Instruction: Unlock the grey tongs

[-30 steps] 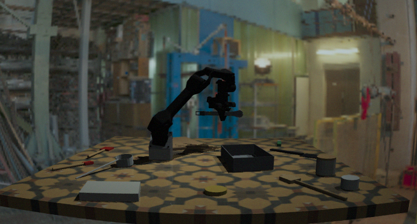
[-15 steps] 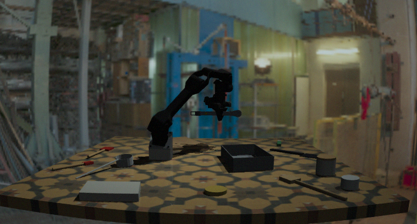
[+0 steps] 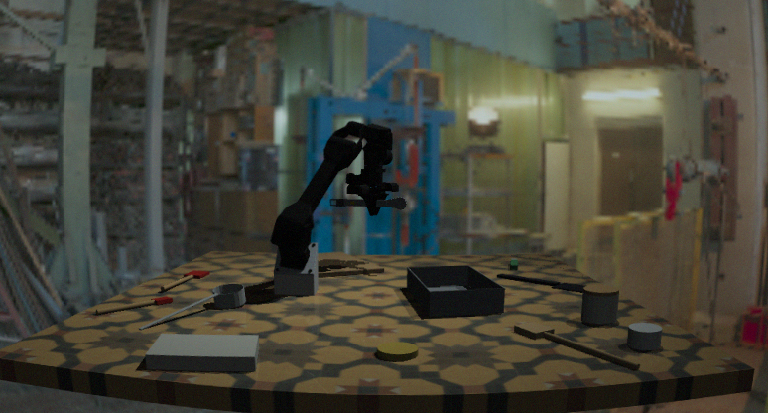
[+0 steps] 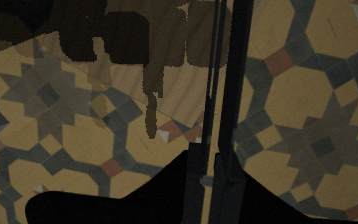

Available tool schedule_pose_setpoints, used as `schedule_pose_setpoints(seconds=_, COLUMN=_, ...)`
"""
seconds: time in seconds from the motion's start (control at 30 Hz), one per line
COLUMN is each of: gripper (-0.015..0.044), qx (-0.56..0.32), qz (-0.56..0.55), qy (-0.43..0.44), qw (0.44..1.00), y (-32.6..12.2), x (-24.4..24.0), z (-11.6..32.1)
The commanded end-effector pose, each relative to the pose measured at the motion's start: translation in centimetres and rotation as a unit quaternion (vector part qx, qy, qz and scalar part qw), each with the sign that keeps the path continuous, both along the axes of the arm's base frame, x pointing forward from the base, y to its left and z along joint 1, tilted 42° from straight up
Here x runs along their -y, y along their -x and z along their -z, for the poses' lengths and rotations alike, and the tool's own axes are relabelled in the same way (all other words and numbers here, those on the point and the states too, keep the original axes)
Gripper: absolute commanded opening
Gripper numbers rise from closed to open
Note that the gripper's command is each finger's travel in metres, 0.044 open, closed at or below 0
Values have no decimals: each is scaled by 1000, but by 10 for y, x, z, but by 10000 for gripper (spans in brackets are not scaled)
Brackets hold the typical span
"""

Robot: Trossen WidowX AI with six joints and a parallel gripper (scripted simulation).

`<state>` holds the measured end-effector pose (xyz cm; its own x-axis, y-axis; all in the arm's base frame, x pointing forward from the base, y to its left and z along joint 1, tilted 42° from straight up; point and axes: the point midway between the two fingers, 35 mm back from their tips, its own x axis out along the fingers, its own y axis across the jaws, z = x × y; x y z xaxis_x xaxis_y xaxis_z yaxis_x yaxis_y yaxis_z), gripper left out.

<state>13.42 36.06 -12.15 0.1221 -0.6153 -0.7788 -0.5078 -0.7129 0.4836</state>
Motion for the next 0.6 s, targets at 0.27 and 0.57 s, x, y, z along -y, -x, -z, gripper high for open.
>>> schedule_pose_setpoints(seconds=0.27, gripper=-150, qx=61, qz=88, qy=-15, qw=994, y=96, x=-13, z=25)
schedule_pose_setpoints(seconds=0.57, gripper=-150, qx=107, qz=148, qy=-16, qw=983, y=164, x=-7, z=41)
